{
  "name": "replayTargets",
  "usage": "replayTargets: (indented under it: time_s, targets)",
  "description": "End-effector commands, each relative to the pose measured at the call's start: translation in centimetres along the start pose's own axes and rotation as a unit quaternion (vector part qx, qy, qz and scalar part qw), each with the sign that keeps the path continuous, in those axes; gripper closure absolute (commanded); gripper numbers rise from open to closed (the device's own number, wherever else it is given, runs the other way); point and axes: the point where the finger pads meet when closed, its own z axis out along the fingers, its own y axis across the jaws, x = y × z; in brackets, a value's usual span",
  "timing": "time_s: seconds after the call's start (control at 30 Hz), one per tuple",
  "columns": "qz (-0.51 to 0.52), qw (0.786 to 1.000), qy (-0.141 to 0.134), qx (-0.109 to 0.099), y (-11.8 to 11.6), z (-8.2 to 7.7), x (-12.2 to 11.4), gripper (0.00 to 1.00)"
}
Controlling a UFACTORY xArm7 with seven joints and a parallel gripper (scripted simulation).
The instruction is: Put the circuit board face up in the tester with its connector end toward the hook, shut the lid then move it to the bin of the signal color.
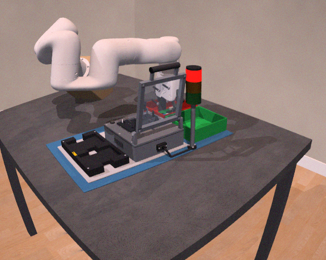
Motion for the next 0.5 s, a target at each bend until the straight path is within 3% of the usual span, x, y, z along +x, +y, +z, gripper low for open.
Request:
replayTargets:
  time_s: [0.0, 0.47]
  targets:
    - [0.0, 1.0, 0.002, -0.001, 0.05, -0.2, 0.13, 0.21]
    - [0.0, 1.0, 0.002, -0.001, 0.05, -0.09, 0.13, 0.21]
